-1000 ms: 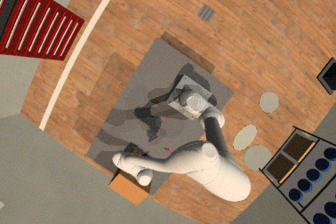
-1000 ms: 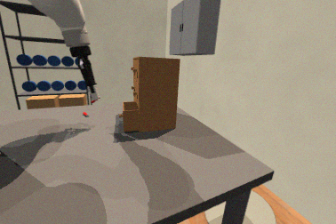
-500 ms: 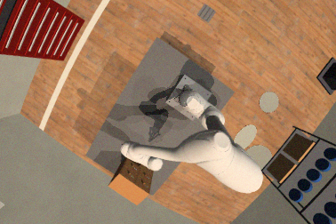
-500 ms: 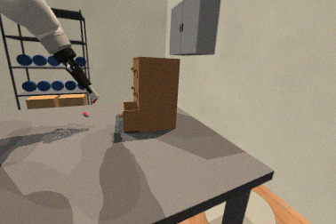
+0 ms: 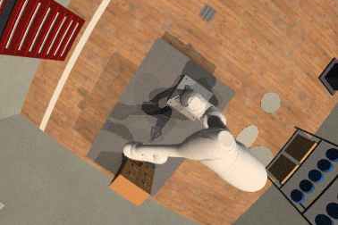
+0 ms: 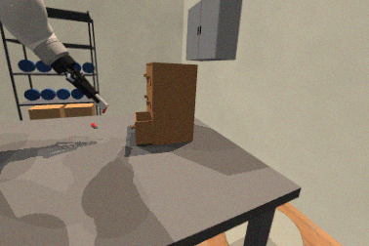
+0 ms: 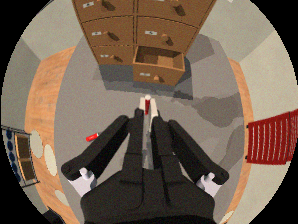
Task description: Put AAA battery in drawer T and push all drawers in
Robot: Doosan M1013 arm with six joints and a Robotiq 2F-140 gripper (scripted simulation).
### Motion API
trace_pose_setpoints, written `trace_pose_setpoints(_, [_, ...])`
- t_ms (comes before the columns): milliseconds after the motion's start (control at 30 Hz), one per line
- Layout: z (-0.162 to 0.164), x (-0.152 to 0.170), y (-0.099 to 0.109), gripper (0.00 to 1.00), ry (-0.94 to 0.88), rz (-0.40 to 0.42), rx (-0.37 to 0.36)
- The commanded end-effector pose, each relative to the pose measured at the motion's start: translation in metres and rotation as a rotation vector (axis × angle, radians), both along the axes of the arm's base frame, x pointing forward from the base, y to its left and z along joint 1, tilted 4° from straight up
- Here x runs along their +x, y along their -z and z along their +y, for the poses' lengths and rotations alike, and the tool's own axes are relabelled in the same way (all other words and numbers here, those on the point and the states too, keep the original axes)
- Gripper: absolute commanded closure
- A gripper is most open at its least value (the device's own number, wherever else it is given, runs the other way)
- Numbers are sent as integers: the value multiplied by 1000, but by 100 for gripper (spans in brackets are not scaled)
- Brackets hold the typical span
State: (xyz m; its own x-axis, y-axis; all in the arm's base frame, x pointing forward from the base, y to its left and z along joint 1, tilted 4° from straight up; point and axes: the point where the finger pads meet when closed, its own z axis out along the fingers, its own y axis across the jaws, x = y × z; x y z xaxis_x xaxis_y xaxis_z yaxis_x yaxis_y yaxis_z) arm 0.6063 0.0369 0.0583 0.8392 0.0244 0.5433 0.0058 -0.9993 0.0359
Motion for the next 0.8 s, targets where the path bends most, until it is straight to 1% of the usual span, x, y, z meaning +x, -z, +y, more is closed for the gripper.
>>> trace_pose_setpoints(0, [-1,-2,1,97,15,-24,-18])
trace_pose_setpoints(767, [-1,-5,2,97,13,-80,-19])
